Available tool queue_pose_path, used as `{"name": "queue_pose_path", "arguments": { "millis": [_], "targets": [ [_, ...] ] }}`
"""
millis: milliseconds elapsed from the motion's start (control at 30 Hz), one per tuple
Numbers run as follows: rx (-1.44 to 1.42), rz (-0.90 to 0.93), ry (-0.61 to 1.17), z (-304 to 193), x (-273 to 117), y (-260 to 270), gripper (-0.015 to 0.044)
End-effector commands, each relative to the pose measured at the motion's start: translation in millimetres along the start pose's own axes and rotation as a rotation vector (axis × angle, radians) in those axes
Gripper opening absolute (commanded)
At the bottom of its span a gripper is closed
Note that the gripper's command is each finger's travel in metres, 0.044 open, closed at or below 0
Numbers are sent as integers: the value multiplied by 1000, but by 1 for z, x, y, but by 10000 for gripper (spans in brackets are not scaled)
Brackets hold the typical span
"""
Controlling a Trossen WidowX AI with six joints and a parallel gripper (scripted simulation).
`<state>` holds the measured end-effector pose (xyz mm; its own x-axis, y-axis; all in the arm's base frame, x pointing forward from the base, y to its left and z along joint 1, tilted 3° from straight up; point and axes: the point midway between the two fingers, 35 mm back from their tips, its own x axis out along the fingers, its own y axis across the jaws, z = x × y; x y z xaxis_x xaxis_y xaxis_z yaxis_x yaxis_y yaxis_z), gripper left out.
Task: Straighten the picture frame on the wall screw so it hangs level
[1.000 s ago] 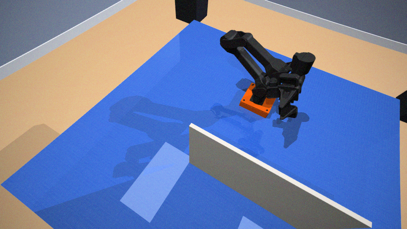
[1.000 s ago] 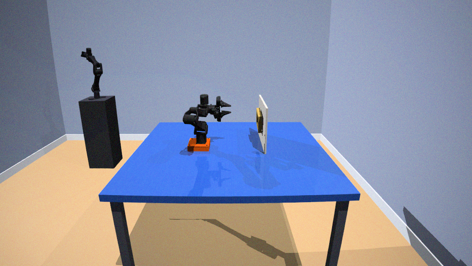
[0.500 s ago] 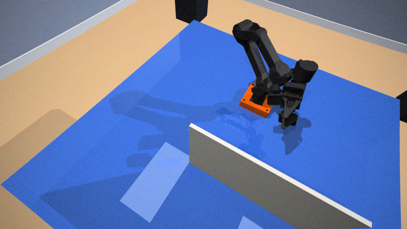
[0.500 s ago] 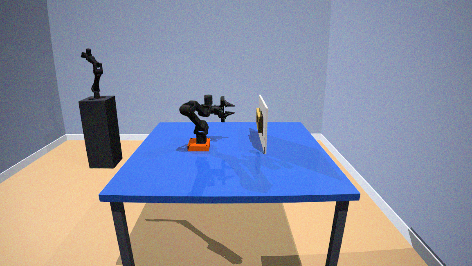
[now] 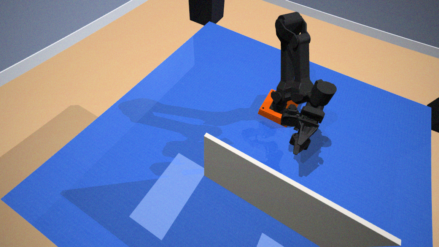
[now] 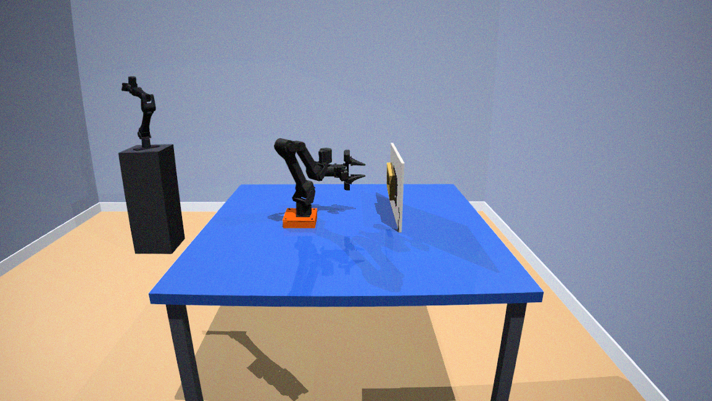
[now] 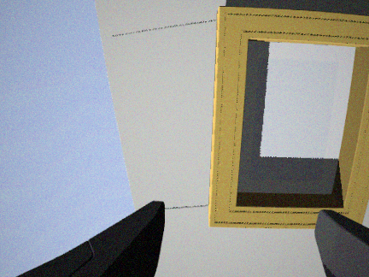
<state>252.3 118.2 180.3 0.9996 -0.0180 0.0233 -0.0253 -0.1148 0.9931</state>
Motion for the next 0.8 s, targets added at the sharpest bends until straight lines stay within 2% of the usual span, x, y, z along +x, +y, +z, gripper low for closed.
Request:
{"name": "queue_pose_path", "arguments": {
  "millis": [0, 200, 467, 767],
  "targets": [
    [-8, 0, -4, 2, -3, -2, 260],
    [-8, 1, -4, 1, 7, 0, 260],
    [-9, 7, -3, 3, 75, 0, 260],
    [-9, 7, -3, 3, 77, 0, 260]
  ]
}}
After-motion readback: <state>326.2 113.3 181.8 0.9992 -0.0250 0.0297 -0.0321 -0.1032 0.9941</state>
